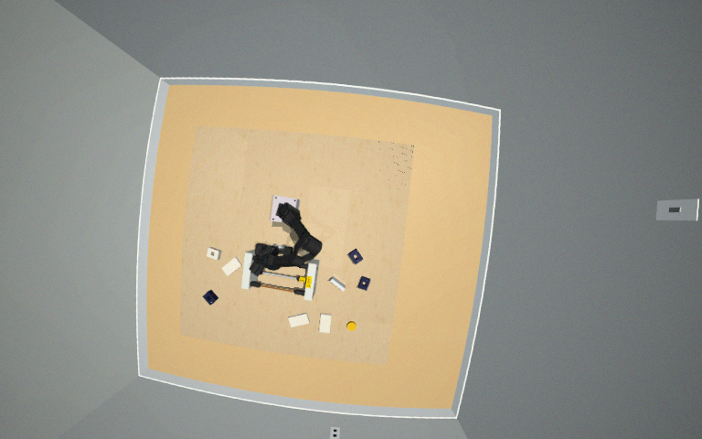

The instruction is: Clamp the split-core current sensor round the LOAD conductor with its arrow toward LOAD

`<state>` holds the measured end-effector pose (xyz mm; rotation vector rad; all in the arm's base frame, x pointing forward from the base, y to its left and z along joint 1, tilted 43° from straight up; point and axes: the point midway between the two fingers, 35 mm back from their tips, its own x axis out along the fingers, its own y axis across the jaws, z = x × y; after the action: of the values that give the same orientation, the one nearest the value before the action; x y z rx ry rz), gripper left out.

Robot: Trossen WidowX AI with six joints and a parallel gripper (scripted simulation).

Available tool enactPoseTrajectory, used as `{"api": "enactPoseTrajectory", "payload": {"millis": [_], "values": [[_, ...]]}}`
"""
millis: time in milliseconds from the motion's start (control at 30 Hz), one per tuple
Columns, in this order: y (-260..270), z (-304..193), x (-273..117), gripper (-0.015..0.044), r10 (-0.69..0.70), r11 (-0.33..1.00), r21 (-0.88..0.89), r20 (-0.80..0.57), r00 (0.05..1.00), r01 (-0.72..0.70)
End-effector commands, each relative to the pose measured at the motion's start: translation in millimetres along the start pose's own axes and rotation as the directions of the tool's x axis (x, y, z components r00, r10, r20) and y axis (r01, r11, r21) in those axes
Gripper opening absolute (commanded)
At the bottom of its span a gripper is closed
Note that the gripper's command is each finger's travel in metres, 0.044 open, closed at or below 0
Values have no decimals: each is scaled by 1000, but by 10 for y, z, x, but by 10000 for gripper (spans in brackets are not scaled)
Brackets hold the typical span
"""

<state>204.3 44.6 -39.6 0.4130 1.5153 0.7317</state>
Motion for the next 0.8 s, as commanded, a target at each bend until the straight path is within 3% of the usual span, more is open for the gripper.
{"api": "enactPoseTrajectory", "payload": {"millis": [0, 133, 267, 767], "values": [[15, -36, 84, 440, 12, 1000, 11, -7, 1000, -12], [15, -36, 86, 440, 12, 1000, 11, -7, 1000, -12], [6, -11, 50, 335, 2, 1000, 1, -3, 1000, -2], [6, -11, 50, 235, 2, 1000, 1, -3, 1000, -2]]}}
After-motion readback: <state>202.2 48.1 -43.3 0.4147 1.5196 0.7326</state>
